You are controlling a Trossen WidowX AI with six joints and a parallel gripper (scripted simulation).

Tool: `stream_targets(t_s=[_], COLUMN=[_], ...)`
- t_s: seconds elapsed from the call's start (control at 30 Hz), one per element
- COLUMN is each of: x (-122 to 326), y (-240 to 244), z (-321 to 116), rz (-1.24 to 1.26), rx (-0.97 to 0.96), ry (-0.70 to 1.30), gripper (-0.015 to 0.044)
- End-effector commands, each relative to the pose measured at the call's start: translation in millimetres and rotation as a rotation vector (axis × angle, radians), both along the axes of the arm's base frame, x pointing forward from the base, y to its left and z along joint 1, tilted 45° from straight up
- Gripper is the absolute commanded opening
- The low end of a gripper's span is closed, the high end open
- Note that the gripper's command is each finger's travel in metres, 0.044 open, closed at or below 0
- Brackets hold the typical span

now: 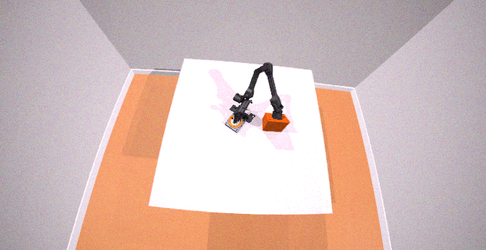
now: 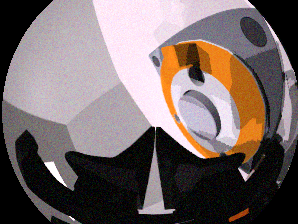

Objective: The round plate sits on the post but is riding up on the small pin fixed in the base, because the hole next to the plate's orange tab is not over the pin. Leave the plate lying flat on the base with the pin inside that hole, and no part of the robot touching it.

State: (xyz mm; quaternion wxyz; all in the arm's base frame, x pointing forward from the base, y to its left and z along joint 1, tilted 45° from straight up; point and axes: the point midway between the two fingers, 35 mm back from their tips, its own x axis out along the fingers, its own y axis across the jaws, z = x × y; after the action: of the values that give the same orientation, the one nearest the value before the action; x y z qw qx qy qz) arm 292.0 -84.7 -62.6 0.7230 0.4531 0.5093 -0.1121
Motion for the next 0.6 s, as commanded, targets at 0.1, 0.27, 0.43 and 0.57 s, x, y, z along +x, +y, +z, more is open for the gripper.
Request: stream_targets(t_s=[0.1,0.27,0.43,0.57], x=[26,35,51,54], y=[11,12,13,14], z=[-7,5,44,52], rz=[0.246,0.420,0.612,0.642], rx=[-0.409,-0.744,-1.152,-1.221], ry=[0.261,0.452,0.631,0.655], gripper=[0.0000,0.0000,0.0000,0.0000])
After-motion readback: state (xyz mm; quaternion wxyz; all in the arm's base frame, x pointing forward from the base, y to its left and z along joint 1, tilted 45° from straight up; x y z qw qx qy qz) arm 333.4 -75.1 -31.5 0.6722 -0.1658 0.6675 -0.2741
